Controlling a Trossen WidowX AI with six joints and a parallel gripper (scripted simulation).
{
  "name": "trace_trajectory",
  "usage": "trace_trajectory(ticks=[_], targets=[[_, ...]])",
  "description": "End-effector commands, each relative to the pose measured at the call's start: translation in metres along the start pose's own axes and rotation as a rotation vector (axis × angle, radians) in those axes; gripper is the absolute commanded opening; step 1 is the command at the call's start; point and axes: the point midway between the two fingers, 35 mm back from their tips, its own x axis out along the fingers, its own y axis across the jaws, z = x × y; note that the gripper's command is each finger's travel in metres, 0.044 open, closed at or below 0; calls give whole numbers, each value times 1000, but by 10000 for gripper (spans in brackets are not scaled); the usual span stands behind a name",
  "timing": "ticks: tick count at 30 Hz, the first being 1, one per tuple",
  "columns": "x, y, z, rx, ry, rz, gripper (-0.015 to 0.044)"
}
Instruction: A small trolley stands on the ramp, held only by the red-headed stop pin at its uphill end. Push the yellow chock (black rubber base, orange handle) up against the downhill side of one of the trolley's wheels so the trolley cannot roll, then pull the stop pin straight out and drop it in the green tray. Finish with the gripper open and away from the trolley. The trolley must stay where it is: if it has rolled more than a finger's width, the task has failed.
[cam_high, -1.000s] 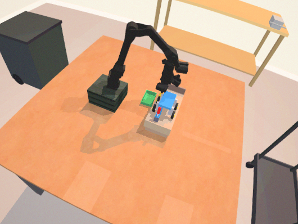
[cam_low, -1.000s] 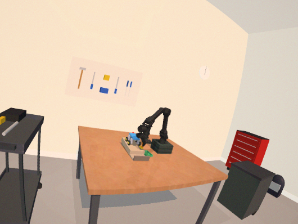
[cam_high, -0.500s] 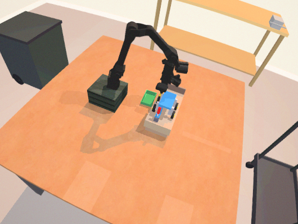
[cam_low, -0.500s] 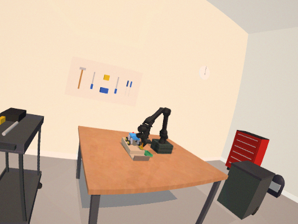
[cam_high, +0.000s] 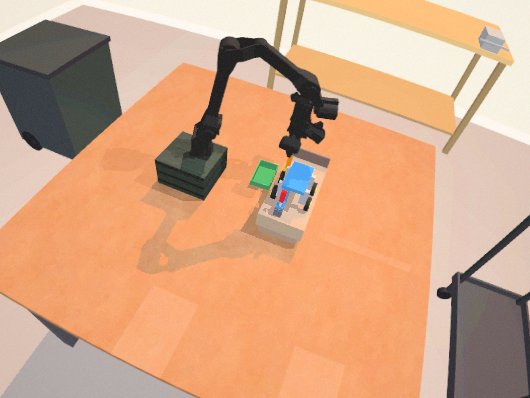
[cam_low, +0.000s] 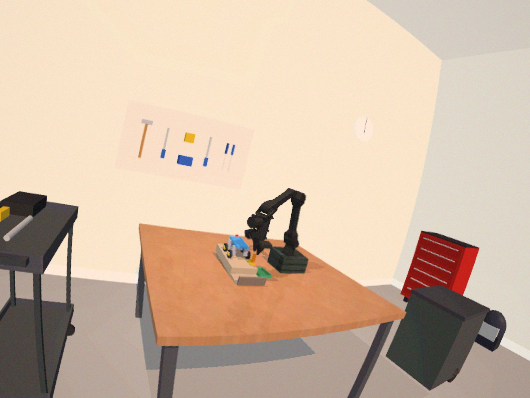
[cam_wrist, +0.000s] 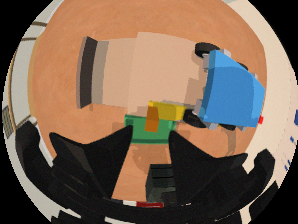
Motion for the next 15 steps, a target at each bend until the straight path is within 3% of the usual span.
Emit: trace_trajectory(ticks=[1,4,8,12,15], targets=[[-15,0,1,5,-6,-3,190],[-20,0,2,5,-6,-3,190],[-12,0,1,0,-2,1,295],[-33,-21,21,-8,-111,-17,190],[-36,-34,26,-112,-118,-41,190]])
